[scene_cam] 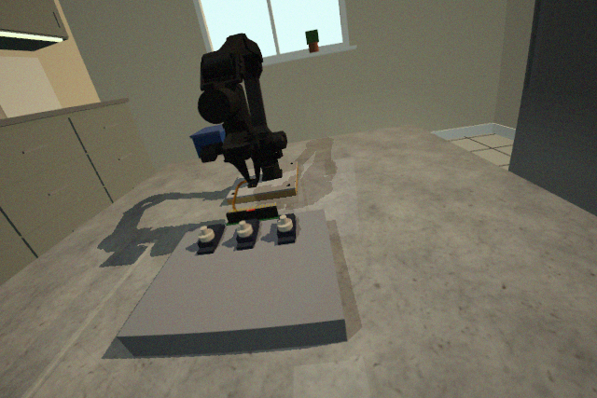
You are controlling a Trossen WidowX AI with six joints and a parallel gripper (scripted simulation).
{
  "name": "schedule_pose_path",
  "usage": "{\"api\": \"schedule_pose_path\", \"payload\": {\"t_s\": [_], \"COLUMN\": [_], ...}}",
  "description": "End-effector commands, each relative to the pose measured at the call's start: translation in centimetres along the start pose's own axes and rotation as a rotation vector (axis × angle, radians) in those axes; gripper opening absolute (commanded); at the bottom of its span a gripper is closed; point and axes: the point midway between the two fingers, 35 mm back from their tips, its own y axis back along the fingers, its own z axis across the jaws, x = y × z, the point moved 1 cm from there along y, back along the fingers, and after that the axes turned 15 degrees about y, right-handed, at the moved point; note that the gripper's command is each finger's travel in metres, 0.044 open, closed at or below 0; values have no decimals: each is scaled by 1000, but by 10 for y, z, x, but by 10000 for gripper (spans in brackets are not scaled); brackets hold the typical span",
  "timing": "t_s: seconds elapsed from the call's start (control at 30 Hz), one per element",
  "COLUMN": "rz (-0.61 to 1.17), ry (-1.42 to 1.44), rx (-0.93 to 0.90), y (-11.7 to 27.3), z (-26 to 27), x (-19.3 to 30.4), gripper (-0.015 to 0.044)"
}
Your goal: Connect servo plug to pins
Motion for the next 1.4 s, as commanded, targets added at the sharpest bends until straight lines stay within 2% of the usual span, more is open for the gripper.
{"api": "schedule_pose_path", "payload": {"t_s": [0.0,0.17,0.63,1.37], "rz": [12,12,10,9], "ry": [13,13,13,13], "rx": [0,0,1,1], "y": [-17,-33,-28,-28], "z": [1,1,-7,-11], "x": [3,4,-29,-42], "gripper": [0,0,0,0]}}
